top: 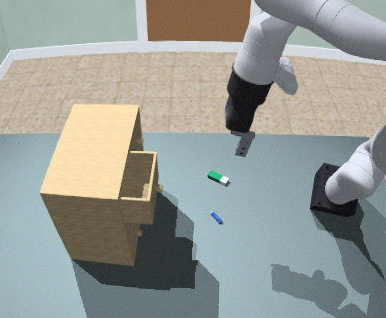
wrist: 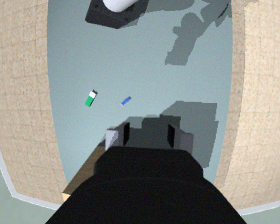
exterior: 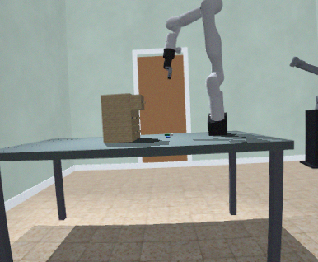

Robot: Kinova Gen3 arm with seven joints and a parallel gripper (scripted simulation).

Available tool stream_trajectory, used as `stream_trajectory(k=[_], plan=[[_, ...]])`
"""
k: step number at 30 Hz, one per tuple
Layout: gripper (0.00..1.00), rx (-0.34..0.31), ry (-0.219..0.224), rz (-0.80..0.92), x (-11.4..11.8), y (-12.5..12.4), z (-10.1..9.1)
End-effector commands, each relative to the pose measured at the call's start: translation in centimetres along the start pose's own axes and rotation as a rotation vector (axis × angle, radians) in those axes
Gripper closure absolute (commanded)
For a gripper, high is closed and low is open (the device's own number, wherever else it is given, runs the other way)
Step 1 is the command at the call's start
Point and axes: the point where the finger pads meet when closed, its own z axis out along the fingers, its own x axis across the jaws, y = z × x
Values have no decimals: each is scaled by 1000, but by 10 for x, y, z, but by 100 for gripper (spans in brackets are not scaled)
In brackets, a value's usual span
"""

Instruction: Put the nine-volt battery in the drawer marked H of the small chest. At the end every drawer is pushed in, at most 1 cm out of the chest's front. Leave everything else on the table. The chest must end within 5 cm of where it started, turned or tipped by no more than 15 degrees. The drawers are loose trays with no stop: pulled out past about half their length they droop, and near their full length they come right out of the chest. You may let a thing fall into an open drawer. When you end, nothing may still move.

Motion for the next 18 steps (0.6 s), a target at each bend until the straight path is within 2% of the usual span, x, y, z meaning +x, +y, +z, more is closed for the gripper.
stream_trajectory(k=[1, 11, 12, 14, 18], plan=[[0, -66, -2, 5, 3, -2, 8], [0, -390, -3, 5, 2, 18, 54], [0, -414, -2, 4, 3, 20, 58], [0, -414, -2, 4, 3, 20, 58], [0, -491, -3, 4, 2, 25, 69]])
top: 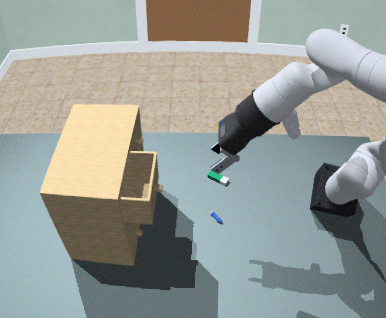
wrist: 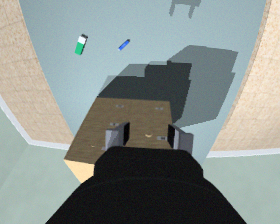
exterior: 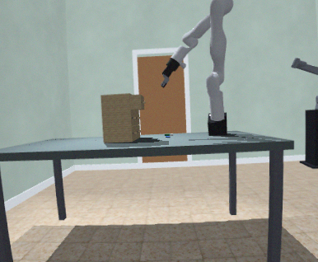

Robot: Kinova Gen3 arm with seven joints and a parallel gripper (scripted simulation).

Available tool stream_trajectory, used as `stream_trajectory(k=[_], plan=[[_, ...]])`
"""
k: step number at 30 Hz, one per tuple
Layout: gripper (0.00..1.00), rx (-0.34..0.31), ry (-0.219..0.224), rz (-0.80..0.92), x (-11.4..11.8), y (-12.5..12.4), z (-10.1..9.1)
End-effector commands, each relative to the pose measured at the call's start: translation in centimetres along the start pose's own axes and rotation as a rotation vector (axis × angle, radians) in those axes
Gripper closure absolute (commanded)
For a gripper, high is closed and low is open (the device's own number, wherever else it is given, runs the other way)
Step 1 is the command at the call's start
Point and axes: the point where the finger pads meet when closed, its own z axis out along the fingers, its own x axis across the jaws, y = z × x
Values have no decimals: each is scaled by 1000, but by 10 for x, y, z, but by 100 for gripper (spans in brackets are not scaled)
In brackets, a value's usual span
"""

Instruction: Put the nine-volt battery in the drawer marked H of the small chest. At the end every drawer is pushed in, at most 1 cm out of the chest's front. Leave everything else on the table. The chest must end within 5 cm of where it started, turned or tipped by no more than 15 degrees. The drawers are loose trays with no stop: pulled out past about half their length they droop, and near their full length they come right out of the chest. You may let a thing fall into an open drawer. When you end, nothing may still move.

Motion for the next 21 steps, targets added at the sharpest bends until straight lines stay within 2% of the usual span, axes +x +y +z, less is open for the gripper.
stream_trajectory(k=[1, 9, 19, 20, 21], plan=[[0, -32, 7, 9, 3, -8, 6], [0, -102, 6, 9, 3, -9, 17], [0, -114, 5, 10, 3, -9, 19], [100, -114, 5, 10, 3, -9, 19], [100, -114, 5, 10, 3, -9, 19]])
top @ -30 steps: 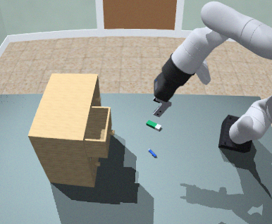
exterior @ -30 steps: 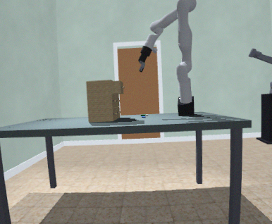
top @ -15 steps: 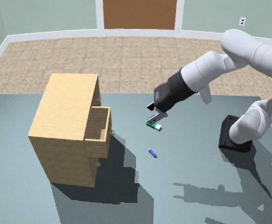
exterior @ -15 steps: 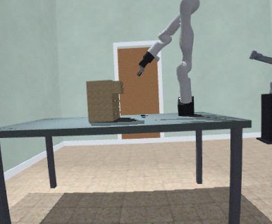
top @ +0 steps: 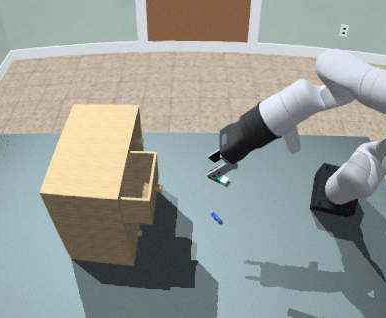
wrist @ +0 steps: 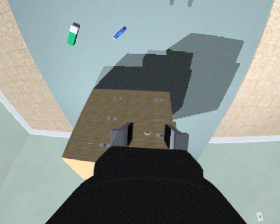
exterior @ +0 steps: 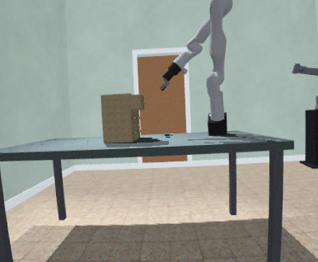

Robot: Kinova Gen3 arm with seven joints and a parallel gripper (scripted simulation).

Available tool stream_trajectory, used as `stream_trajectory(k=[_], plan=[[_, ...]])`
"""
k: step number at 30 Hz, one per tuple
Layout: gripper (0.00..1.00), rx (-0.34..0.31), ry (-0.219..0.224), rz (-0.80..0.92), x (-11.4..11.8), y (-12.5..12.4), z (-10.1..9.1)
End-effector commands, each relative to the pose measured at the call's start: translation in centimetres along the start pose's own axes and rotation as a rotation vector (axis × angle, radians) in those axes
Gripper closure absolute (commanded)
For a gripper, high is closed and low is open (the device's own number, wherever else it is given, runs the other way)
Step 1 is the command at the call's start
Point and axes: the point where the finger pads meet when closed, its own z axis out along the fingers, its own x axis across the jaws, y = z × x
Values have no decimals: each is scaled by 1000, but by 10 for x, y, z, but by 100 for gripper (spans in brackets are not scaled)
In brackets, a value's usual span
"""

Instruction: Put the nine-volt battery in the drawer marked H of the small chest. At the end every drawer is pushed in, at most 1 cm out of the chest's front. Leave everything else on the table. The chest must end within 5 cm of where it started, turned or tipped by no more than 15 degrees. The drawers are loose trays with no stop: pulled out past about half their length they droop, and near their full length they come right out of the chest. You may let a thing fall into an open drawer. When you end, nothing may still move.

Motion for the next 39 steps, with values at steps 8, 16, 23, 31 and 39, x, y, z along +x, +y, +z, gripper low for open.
stream_trajectory(k=[8, 16, 23, 31, 39], plan=[[100, -1, 0, 0, 0, 0, 0], [100, -1, 0, 0, 0, 0, 0], [100, -1, 0, 0, 0, 0, 0], [100, -1, 0, 0, 0, 0, 4], [100, -1, 0, 0, 0, -1, 18]])
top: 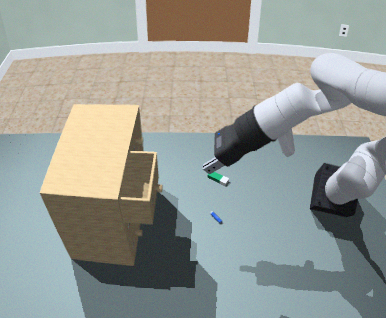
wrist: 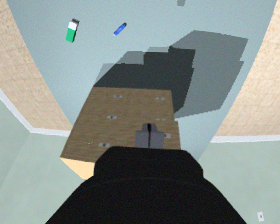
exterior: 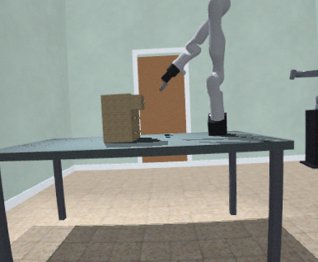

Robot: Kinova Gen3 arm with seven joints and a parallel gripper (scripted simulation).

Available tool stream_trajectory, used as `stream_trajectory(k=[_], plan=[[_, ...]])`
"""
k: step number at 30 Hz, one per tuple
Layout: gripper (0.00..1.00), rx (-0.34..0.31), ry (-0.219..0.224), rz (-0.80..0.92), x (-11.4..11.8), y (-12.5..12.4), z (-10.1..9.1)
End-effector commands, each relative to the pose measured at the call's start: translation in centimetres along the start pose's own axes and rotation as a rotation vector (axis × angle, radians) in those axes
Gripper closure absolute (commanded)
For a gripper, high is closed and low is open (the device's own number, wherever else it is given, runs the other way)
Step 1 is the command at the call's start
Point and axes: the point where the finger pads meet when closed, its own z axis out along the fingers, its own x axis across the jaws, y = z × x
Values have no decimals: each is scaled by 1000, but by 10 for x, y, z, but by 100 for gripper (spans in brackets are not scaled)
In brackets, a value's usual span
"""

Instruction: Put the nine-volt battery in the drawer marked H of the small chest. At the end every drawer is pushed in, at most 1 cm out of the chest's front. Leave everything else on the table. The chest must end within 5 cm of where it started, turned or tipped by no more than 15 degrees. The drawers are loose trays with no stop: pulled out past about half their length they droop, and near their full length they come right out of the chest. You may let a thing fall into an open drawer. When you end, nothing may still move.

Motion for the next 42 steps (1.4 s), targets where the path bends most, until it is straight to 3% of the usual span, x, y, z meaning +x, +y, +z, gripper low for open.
stream_trajectory(k=[1, 31, 42], plan=[[100, 9, 5, 4, 1, -4, 7], [100, 9, 5, 4, 1, -11, 74], [100, 9, 6, 4, 1, -12, 86]])
